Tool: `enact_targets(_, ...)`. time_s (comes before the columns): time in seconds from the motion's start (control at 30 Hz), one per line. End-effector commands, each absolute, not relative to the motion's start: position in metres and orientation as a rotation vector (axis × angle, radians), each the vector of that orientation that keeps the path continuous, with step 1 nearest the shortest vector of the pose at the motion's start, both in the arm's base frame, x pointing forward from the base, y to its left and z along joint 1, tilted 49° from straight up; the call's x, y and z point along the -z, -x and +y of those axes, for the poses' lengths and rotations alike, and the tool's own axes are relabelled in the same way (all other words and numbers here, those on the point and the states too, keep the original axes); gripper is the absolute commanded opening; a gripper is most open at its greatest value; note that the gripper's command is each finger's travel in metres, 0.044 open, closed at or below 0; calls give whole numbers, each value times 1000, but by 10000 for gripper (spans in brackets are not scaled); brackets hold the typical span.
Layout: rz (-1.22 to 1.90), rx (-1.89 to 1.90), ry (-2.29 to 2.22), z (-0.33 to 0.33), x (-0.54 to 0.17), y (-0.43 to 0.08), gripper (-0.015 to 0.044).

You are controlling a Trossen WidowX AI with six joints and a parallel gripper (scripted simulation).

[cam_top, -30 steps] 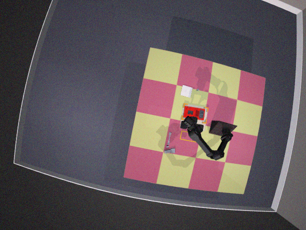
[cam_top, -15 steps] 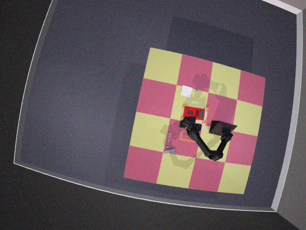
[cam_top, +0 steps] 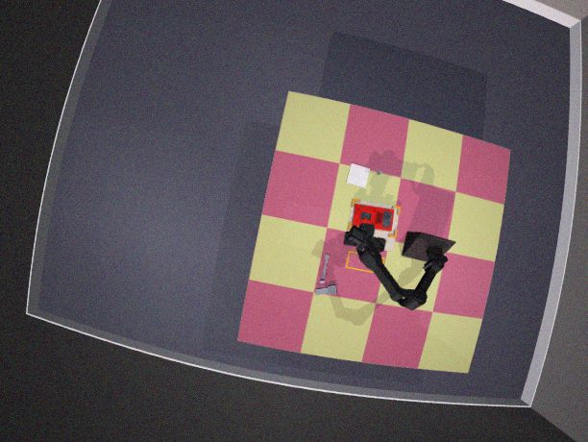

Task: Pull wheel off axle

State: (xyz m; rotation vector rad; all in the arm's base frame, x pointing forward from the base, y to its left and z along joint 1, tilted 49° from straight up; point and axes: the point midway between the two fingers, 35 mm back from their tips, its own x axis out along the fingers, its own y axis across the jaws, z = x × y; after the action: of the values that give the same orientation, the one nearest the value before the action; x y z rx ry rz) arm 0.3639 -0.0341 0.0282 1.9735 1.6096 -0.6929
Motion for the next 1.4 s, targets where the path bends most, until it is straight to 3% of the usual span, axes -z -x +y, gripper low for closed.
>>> enact_targets(0.0, 1610, 690, -1972, -34, -29, -364, 162)
enact_targets(0.1, 1610, 690, -1972, -34, -29, -364, 142)
enact_targets(0.3, 1610, 691, -1972, -35, -29, -364, 0)
enact_targets(1.37, 1609, 692, -1974, -43, -36, -362, 0)
